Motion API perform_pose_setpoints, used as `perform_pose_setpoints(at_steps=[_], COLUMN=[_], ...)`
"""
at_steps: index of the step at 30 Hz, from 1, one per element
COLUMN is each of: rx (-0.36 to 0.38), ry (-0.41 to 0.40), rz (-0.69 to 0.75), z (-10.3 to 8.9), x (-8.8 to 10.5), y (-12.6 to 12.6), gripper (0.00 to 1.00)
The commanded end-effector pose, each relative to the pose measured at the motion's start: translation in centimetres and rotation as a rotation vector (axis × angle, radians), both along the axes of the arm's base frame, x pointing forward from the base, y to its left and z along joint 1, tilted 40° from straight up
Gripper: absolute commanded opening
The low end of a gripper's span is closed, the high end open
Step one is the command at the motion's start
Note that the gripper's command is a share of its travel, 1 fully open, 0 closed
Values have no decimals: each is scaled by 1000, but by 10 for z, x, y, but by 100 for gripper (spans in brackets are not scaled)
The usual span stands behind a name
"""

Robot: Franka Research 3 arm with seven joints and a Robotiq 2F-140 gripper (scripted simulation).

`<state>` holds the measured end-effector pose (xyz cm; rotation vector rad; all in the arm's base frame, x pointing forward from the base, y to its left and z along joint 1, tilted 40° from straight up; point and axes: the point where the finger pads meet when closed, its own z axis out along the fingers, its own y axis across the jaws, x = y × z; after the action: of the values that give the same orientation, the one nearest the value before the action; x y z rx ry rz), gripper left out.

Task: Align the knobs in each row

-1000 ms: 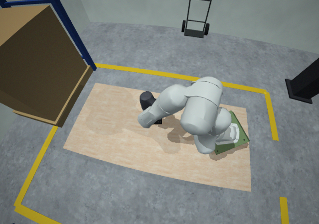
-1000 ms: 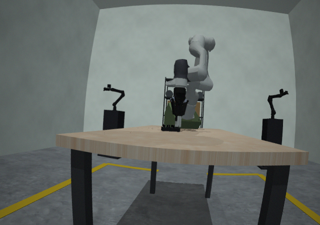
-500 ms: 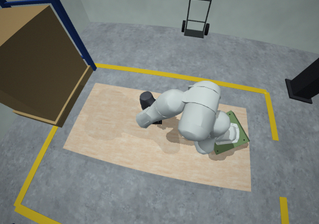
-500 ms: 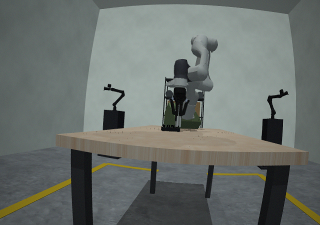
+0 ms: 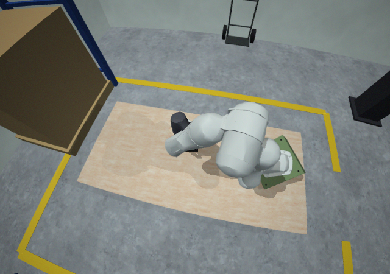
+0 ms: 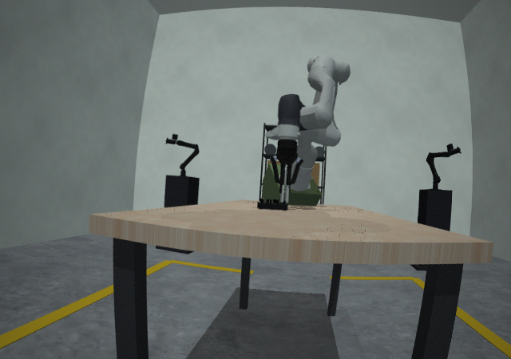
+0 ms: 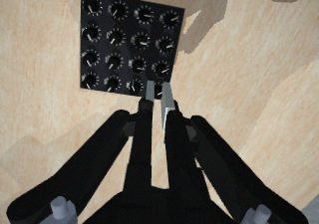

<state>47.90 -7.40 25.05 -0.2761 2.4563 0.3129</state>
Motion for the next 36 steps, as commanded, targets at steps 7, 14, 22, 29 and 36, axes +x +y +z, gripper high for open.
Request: perform_pose_setpoints(at_steps=[7, 14, 22, 29, 36], rx=[38, 39, 39, 39, 39], ry=[22, 22, 22, 22, 22], rz=[-52, -52, -52, -52, -52], z=[0, 0, 0, 0, 0], x=[0, 0, 0, 0, 0], y=[0, 0, 0, 0, 0], gripper=[5, 5, 5, 12, 12])
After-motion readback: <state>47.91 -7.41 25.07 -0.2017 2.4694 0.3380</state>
